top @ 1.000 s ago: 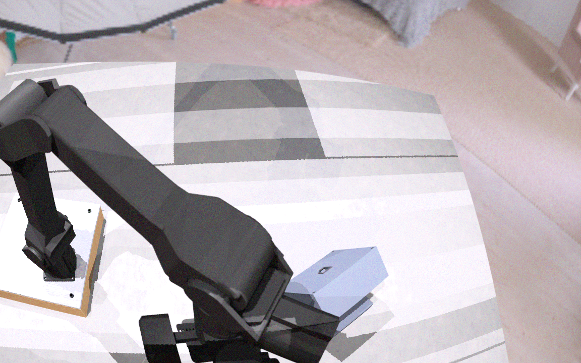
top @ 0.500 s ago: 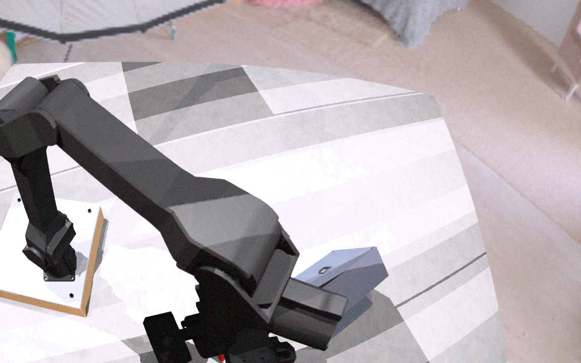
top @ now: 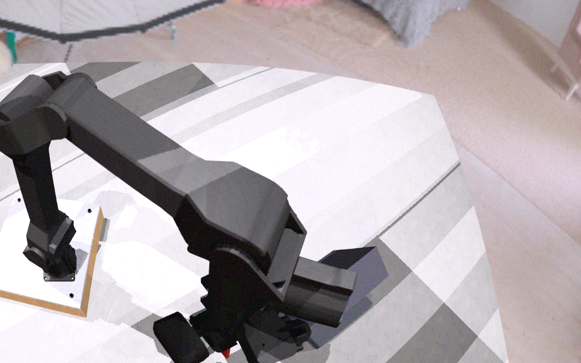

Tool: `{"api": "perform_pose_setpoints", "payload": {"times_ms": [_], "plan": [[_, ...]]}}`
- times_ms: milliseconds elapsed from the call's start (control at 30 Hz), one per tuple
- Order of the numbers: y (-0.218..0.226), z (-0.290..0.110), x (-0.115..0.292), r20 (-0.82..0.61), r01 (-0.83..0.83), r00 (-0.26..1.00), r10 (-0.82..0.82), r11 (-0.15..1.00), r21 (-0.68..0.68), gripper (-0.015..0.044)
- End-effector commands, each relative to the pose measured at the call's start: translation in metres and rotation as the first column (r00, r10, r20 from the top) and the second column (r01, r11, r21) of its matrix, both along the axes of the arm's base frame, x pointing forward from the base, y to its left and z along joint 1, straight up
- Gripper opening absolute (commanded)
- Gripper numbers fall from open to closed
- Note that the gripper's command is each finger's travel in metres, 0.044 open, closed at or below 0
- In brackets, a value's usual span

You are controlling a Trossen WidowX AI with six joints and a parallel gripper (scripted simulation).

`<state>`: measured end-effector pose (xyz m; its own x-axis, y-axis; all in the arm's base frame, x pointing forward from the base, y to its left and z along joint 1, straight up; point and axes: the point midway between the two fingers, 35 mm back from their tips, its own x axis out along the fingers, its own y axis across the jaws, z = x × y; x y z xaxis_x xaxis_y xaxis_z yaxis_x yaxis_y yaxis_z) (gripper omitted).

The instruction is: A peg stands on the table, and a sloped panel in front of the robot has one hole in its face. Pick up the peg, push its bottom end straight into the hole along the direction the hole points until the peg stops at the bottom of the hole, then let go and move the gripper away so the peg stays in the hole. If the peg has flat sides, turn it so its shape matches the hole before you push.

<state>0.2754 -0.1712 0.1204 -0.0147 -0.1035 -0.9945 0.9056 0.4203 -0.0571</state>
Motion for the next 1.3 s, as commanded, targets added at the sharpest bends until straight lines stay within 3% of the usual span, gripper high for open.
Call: {"api": "perform_pose_setpoints", "payload": {"times_ms": [0, 633, 1267], "plan": [[0.001, -0.002, 0.003, -0.015, -0.056, 0.998, 0.056, 0.998, -0.013, 0.0], [0.014, -0.003, 0.015, -0.086, -0.322, 0.945, 0.317, 0.945, -0.063, 0.0], [0.028, -0.003, 0.027, -0.174, -0.565, 0.82, 0.545, 0.821, -0.088, 0.0]]}}
